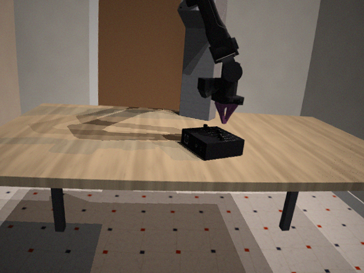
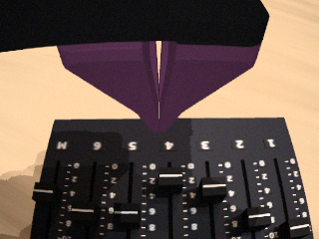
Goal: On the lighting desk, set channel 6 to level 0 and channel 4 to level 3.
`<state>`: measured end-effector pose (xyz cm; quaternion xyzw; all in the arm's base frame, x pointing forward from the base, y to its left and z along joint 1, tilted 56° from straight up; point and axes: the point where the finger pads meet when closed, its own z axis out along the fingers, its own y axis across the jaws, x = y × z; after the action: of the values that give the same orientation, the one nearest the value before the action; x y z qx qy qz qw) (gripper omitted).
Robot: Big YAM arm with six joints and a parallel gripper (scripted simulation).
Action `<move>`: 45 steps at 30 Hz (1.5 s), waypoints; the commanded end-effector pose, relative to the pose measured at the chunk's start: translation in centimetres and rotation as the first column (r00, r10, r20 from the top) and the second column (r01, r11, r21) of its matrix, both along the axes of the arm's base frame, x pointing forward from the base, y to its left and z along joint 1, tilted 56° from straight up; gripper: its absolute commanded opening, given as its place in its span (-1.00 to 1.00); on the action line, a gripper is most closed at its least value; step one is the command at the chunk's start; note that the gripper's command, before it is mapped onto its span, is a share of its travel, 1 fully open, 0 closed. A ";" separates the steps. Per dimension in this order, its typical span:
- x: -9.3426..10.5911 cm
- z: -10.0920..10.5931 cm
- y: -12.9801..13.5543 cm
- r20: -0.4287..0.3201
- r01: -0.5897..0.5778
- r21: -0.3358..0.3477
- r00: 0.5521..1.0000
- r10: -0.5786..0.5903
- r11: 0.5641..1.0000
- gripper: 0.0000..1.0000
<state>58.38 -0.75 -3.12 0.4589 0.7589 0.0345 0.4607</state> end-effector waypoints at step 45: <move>1.5 -0.3 -0.4 0.013 -0.005 -0.007 1.000 0.006 1.000 -1.00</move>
<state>59.33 -0.96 -3.57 0.4579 0.7586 0.0359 0.4621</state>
